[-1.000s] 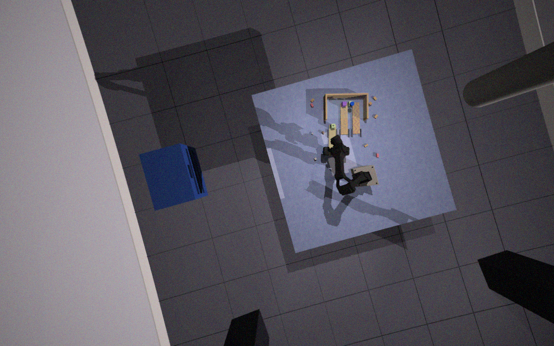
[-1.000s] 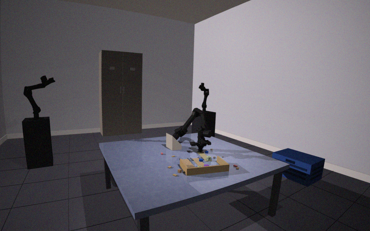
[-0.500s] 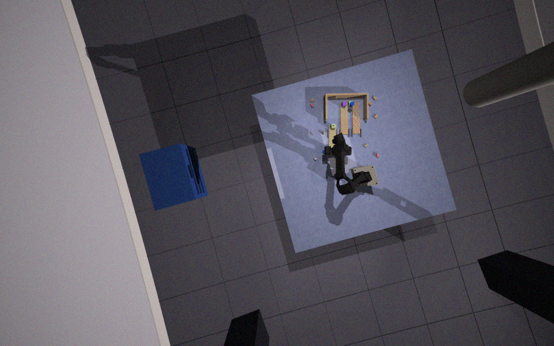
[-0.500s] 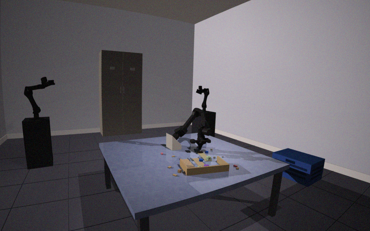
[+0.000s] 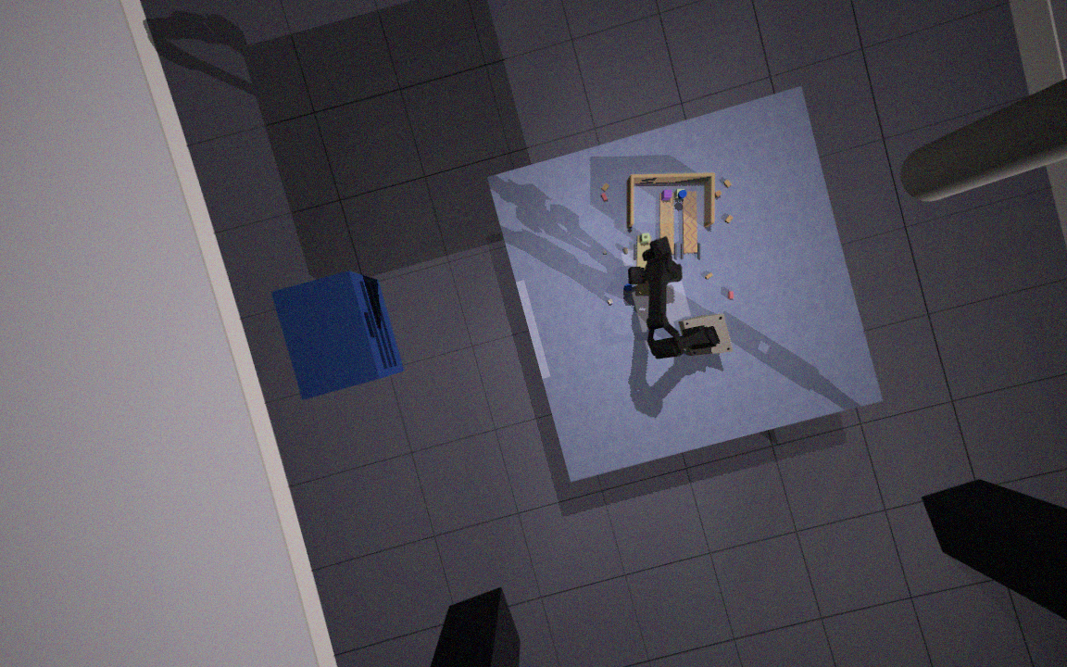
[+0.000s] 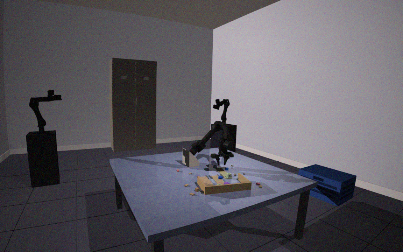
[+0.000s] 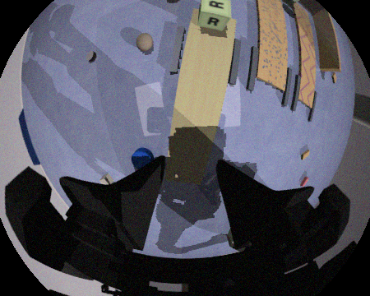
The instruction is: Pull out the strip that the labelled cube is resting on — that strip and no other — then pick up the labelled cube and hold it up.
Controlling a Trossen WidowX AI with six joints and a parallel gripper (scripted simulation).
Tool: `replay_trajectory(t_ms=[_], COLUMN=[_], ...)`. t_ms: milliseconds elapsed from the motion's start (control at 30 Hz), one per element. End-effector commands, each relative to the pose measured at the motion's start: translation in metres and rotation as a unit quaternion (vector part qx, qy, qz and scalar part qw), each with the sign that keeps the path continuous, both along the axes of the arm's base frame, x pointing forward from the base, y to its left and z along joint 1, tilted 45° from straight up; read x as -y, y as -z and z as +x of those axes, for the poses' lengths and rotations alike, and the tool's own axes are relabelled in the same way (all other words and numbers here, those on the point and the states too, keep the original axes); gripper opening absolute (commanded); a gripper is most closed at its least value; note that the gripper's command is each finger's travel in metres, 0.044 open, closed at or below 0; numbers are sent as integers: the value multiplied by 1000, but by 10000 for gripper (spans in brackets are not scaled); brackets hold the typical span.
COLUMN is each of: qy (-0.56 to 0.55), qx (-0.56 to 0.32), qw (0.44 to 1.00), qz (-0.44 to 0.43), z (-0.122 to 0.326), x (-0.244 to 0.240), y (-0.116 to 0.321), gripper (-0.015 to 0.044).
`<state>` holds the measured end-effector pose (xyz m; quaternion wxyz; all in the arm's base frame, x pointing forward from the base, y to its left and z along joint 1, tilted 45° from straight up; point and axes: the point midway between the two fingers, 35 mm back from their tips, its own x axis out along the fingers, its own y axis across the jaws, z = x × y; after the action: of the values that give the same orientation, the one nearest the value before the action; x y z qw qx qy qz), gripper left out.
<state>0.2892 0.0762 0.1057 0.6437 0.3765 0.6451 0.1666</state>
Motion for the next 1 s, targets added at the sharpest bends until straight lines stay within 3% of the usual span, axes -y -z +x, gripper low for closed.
replay_trajectory(t_ms=[0,133,967], qy=[-2,-2,-2], qx=[0,1,3], qw=[1000,1000,1000], qz=[2,2,1], z=[14,28,114], x=[5,11,46], y=[1,1,5], gripper=[341,440,440])
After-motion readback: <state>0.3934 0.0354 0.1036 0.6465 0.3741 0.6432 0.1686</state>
